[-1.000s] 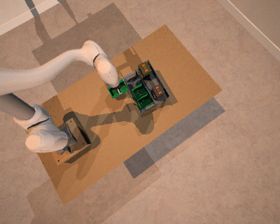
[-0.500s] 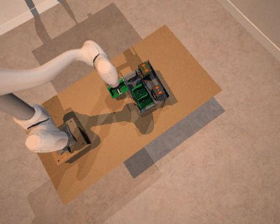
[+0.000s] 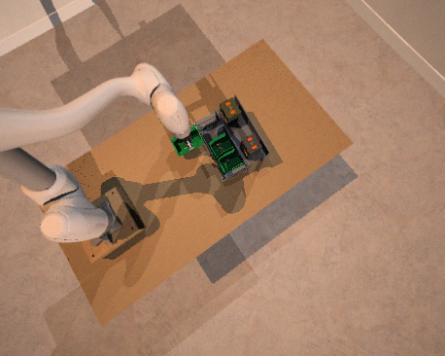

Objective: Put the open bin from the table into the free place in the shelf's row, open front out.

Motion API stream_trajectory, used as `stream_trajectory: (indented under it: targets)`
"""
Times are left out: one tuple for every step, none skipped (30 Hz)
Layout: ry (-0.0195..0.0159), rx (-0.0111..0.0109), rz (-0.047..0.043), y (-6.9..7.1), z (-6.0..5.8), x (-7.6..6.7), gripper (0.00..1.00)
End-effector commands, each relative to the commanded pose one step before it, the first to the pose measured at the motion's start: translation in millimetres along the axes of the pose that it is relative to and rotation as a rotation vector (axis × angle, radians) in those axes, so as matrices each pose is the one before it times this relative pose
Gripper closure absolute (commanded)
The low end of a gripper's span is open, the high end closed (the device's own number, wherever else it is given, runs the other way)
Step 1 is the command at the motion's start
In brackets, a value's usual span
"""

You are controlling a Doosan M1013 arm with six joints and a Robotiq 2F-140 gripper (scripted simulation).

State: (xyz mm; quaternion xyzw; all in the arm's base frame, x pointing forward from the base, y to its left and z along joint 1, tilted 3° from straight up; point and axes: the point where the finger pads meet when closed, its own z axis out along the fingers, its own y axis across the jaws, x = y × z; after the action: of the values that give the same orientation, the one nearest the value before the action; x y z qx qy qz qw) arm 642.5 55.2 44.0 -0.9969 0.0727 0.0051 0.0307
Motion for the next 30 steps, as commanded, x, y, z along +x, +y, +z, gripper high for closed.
stream_trajectory:
  targets:
    - [-0.01134, 0.00033, -0.00004, -0.04, -0.7, 0.53, 1.0]
    - [-0.00537, 0.00002, 0.00001, 0.0, -0.24, 0.25, 1.0]
    - [-0.0058, 0.00002, 0.00001, 0.0, -0.26, 0.27, 1.0]
    - [-0.0062, 0.00003, 0.00001, 0.0, -0.29, 0.29, 1.0]
    - [-0.00658, 0.00004, 0.0, 0.0, -0.32, 0.3, 1.0]
    - [-0.00692, 0.00006, -0.00001, 0.0, -0.35, 0.31, 1.0]
    - [-0.00728, 0.00004, 0.00001, 0.0, -0.35, 0.33, 1.0]
    - [-0.00758, 0.00003, 0.00001, 0.0, -0.36, 0.34, 1.0]
    - [-0.00783, 0.00005, 0.00001, 0.0, -0.39, 0.35, 1.0]
    - [0.0, 0.0, 0.0, 0.0, 0.0, 0.0, 1.0]
    - [0.0, 0.0, 0.0, 0.0, 0.0, 0.0, 1.0]
    - [-0.00804, 0.00006, 0.0, 0.0, -0.41, 0.35, 1.0]
    - [-0.00825, 0.00005, 0.00001, 0.0, -0.41, 0.36, 1.0]
    - [-0.00841, 0.00003, 0.00001, 0.0, -0.41, 0.37, 1.0]
    - [-0.0085, 0.00005, 0.0, 0.0, -0.43, 0.36, 1.0]
    - [-0.00854, 0.00007, 0.0, 0.0, -0.45, 0.36, 1.0]
    - [-0.00859, 0.00004, 0.00001, 0.0, -0.43, 0.36, 1.0]
    - [-0.00857, 0.00004, 0.00001, 0.0, -0.43, 0.36, 1.0]
    - [-0.00848, 0.00005, 0.0, 0.0, -0.45, 0.35, 1.0]
    - [-0.00835, 0.00007, -0.00001, 0.0, -0.46, 0.33, 1.0]
    - [-0.00824, 0.00003, 0.00002, 0.0, -0.41, 0.34, 1.0]
    - [-0.00803, 0.00004, 0.00001, 0.0, -0.42, 0.32, 1.0]
    - [-0.00778, 0.00005, 0.0, 0.0, -0.42, 0.3, 1.0]
    - [-0.00749, 0.00006, 0.0, 0.0, -0.42, 0.28, 1.0]
    - [-0.00721, 0.00003, 0.00001, 0.0, -0.37, 0.28, 1.0]
    - [-0.00686, 0.00003, 0.00001, 0.0, -0.36, 0.26, 1.0]
    - [0.0, 0.0, 0.0, 0.0, 0.0, 0.0, 1.0]
    - [0.0, 0.0, 0.0, 0.0, 0.0, 0.0, 1.0]
    - [-0.00647, 0.00004, 0.0, 0.0, -0.35, 0.24, 1.0]
    - [-0.00605, 0.00004, 0.0, 0.0, -0.34, 0.22, 1.0]
